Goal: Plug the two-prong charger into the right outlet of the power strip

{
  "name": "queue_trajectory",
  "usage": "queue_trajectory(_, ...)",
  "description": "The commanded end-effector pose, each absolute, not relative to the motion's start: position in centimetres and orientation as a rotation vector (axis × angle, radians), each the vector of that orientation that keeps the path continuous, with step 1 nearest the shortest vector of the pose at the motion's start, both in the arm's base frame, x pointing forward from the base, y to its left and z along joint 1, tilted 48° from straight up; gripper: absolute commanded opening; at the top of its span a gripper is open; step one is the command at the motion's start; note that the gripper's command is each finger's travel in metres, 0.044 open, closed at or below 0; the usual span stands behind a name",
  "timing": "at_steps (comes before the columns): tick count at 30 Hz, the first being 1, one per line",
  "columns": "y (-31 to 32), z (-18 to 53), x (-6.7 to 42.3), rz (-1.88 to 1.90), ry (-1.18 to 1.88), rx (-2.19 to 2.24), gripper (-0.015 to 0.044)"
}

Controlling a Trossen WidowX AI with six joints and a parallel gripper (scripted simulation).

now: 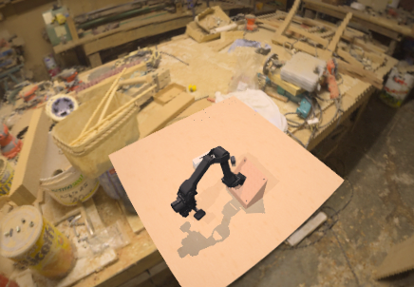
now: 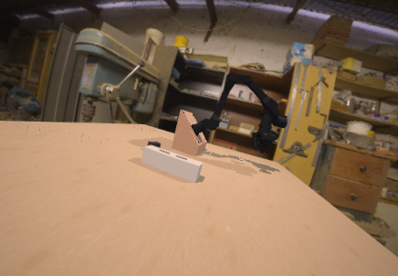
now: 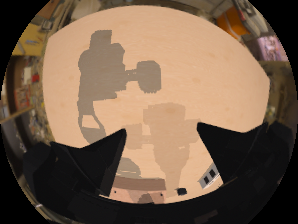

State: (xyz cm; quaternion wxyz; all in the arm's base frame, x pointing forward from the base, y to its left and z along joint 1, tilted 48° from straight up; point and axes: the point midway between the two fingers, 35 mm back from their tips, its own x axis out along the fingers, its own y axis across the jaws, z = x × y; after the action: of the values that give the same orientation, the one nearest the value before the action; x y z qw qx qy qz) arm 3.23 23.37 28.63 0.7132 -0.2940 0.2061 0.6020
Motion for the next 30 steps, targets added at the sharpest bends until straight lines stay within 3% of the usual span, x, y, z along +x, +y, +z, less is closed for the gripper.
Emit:
queue_trajectory(1,23.8,28.0,4.1,1.307,0.482,-0.670,0.0440)
queue_trajectory(30,24.3,23.6,12.3,1.061,0.719,-0.669,0.0440)
